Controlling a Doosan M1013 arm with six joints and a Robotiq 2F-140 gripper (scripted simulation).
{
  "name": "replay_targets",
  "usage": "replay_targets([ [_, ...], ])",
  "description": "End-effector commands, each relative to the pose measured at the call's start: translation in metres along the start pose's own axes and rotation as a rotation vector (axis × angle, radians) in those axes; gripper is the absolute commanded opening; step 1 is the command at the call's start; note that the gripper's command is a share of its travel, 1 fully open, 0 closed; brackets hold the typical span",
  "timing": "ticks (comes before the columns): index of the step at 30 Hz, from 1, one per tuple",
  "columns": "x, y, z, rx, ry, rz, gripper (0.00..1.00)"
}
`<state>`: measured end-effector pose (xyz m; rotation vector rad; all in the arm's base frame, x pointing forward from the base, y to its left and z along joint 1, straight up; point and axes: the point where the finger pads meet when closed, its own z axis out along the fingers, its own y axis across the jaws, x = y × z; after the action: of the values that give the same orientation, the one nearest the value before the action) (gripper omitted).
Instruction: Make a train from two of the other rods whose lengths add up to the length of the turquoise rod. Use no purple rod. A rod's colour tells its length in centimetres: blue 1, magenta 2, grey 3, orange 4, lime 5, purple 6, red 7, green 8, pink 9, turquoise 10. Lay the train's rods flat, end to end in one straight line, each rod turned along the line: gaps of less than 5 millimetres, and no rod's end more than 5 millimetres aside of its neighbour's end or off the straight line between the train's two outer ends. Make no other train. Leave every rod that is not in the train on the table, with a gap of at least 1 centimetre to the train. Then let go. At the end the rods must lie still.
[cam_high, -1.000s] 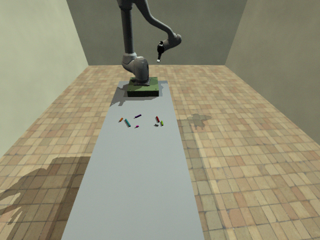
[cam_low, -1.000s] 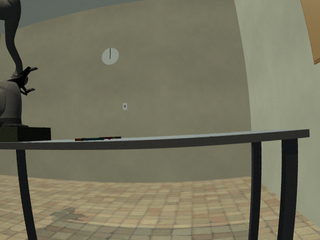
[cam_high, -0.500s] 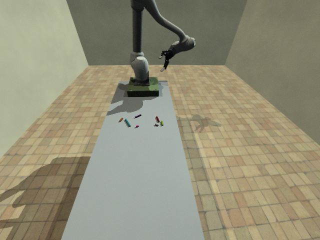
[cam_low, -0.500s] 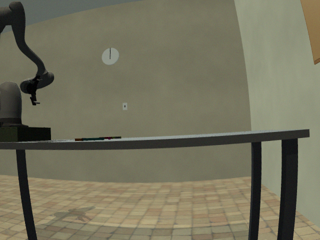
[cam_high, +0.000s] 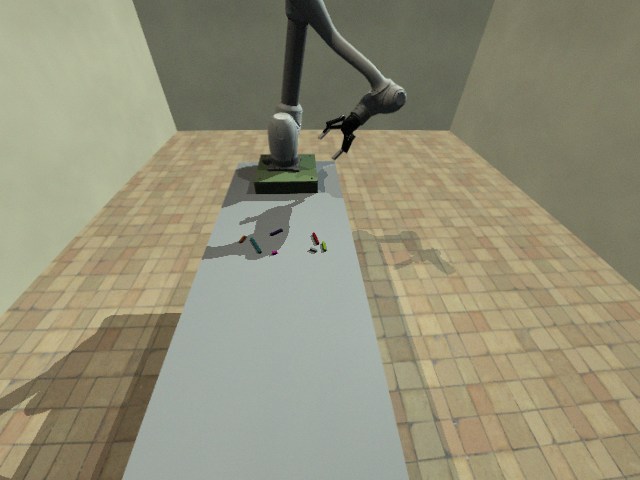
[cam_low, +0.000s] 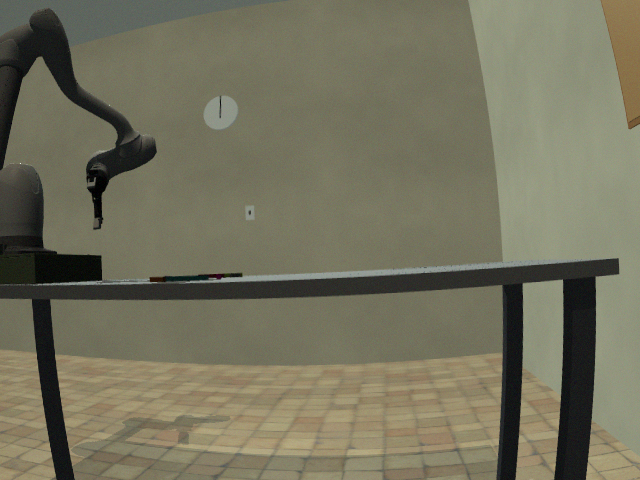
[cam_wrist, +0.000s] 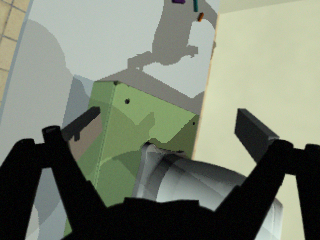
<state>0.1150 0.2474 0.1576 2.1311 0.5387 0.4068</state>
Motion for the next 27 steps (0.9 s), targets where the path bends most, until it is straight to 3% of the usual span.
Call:
replay_targets([
  [1, 0.018, -0.019, 0.011, 0.071, -0.109, 0.105, 1.00],
  [11, 0.084, -0.055, 0.041, 0.229, -0.369, 0.427, 1.00],
  [13, 0.084, -0.055, 0.041, 0.229, -0.369, 0.427, 1.00],
  [15, 0.111, -0.063, 0.053, 0.275, -0.450, 0.545, 1.00],
  [27, 0.216, -0.066, 0.117, 0.405, -0.702, 0.982, 1.00],
])
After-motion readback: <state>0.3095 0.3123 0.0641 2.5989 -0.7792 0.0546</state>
